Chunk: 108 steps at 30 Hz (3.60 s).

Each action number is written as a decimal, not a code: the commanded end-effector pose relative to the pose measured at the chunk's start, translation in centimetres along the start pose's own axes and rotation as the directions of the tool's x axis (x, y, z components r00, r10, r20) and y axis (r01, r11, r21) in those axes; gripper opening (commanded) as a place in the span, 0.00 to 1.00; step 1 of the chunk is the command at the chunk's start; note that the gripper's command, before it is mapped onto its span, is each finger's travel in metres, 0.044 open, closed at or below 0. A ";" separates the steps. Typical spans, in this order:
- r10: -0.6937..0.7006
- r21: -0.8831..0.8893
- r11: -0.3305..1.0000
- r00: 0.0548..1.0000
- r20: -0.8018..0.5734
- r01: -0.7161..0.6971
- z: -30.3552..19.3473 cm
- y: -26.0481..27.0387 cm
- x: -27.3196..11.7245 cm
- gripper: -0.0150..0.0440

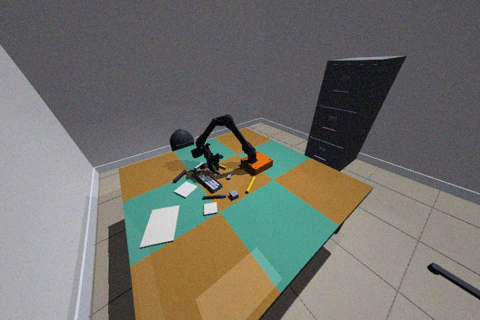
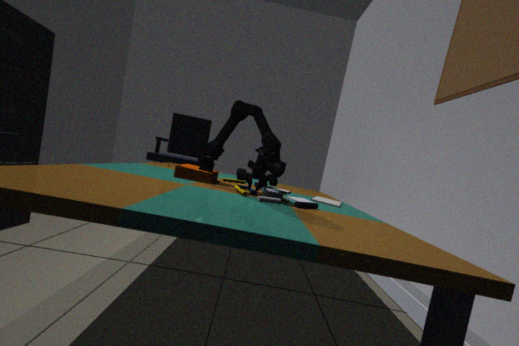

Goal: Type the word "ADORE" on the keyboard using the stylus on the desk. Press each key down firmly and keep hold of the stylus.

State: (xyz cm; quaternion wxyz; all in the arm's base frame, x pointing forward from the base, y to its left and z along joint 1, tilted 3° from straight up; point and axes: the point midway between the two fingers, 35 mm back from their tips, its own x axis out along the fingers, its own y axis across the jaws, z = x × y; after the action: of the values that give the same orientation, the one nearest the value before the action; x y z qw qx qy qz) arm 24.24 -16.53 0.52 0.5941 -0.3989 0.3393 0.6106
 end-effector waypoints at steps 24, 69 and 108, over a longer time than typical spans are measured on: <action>-0.001 0.000 1.000 1.000 0.001 0.001 2.5 0.0 -4.4 0.25; 0.182 0.173 0.983 0.225 -0.957 -0.060 3.6 -9.9 -7.0 0.25; 0.083 0.084 0.994 0.021 -0.996 0.062 4.5 -12.1 -5.4 0.25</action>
State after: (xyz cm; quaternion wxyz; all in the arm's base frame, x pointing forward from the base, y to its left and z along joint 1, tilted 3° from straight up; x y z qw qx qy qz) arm 35.79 -14.17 8.24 0.2035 -0.6780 0.6912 0.1453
